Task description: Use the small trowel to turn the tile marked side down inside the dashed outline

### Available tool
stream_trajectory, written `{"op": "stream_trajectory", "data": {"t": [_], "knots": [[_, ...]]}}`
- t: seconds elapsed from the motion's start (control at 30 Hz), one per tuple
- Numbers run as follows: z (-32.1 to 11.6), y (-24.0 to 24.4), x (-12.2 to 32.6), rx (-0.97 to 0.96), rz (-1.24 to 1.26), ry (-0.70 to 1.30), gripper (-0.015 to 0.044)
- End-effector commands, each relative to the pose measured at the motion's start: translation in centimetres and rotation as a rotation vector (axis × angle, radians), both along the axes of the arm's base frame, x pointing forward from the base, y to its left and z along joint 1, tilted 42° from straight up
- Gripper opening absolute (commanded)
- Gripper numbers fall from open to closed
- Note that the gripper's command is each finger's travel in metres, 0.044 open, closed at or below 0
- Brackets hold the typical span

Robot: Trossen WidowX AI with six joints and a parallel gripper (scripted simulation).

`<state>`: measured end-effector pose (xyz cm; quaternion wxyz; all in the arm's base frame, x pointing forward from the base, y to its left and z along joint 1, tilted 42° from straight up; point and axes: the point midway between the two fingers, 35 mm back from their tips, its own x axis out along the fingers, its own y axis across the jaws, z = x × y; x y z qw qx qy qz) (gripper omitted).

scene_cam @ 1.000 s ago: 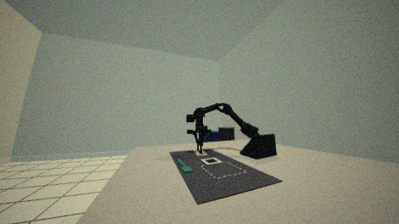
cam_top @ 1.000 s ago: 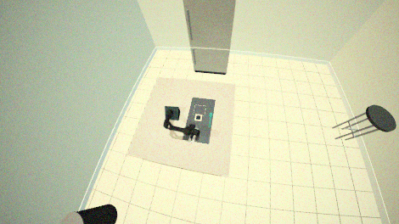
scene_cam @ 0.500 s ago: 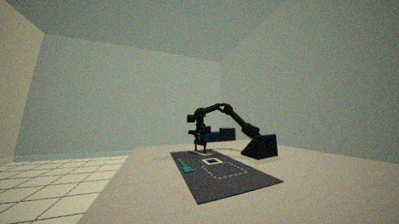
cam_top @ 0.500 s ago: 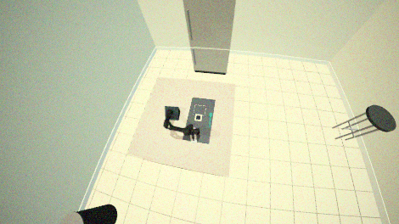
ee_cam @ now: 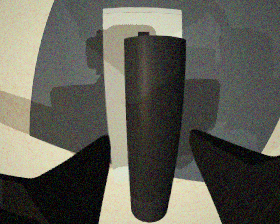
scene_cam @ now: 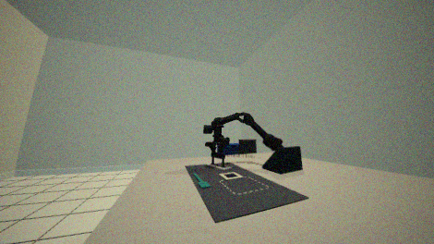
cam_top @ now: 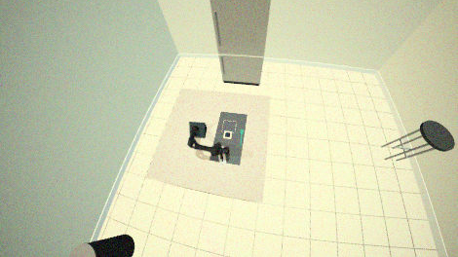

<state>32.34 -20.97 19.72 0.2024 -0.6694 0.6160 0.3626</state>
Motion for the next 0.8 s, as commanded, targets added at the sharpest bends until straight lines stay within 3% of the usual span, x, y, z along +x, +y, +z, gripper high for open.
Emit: {"op": "stream_trajectory", "data": {"t": [0.0, 0.4, 0.57, 0.73, 0.77], "knots": [[0.0, 0.0, -0.1, -0.001, 0.002, 0.006, 0.027], [0.0, 0.0, -0.1, -0.001, 0.002, 0.006, 0.027], [3.0, 2.8, -0.3, -0.001, 0.003, 0.007, 0.027], [3.2, 2.9, -0.3, -0.001, 0.003, 0.007, 0.027], [3.2, 3.1, -0.1, 0.001, 0.014, 0.004, 0.0296]]}}
